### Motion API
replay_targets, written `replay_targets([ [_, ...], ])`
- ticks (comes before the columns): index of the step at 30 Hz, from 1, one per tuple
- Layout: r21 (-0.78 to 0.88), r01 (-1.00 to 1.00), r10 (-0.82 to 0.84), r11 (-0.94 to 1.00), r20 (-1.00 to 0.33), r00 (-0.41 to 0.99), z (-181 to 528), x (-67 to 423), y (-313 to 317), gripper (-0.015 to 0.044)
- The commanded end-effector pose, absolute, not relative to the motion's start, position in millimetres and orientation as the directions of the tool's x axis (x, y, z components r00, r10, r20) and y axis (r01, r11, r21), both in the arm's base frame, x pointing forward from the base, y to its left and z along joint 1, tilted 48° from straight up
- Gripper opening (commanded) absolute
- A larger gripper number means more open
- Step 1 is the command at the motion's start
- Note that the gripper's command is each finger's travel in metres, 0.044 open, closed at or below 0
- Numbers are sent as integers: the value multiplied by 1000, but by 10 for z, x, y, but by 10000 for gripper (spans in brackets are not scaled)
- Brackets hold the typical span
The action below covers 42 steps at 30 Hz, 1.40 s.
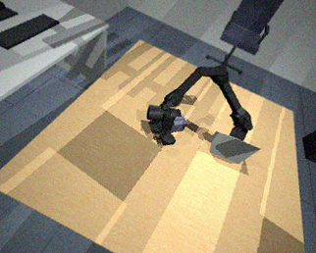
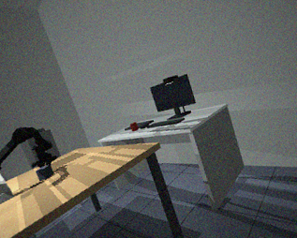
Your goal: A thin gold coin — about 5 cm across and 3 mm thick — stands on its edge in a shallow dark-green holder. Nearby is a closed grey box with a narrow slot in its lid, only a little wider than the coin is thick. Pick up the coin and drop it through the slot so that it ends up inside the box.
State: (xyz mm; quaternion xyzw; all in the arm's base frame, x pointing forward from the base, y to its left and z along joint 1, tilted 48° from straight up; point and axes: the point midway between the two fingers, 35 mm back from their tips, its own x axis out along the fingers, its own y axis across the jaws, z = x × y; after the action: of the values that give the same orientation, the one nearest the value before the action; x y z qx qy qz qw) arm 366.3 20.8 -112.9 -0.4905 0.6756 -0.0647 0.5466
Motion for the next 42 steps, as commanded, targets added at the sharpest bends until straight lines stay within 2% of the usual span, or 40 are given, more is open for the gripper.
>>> replay_targets([
  [1,-623,-597,-736,506,-673,78,-1146,3655,192,56],
  [3,-623,-597,-736,506,-673,78,-1146,3655,192,3],
  [4,-623,-597,-736,506,-673,78,-1146,3655,192,0],
  [15,-622,-597,-736,506,-673,78,-1136,3656,205,0],
  [42,-619,-598,-731,509,-678,78,-699,3631,714,0],
])
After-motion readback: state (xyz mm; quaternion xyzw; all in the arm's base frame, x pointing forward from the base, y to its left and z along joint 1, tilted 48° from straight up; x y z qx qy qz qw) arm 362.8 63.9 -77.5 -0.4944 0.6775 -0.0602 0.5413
